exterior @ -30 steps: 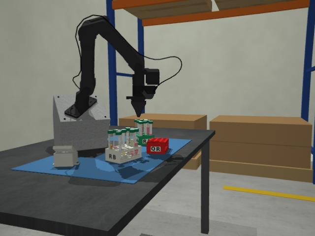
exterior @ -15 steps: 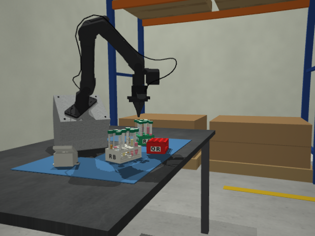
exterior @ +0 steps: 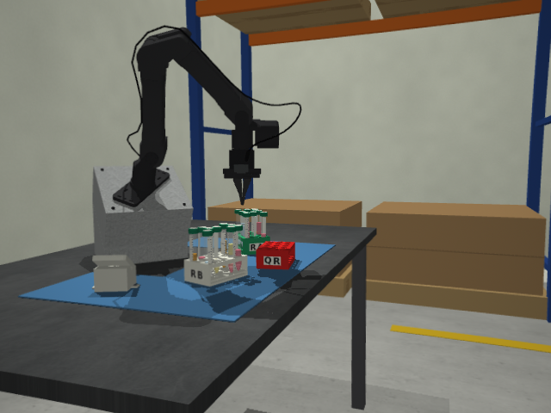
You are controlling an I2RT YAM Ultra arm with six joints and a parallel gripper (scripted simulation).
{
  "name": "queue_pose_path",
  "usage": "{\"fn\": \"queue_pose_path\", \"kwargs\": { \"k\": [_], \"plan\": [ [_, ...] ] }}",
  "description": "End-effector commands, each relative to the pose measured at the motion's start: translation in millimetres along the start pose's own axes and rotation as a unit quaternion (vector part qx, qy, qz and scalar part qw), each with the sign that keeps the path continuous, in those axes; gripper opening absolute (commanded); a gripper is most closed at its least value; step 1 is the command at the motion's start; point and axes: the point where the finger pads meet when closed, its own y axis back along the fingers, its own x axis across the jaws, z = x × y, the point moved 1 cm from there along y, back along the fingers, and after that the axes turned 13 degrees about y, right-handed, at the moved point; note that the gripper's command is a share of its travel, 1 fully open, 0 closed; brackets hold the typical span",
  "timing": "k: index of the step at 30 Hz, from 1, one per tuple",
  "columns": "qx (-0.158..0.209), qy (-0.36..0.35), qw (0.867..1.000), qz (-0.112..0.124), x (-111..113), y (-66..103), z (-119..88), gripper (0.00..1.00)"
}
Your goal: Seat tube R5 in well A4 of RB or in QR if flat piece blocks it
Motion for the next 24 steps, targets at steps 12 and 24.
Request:
{"fn": "queue_pose_path", "kwargs": {
  "k": [12, 24],
  "plan": [
    [-0.011, -0.013, 1.0, 0.019, 5, 8.9, 4, 0.0],
    [-0.011, -0.009, 1.0, 0.006, -5, 3.0, 8, 0.0]
  ]
}}
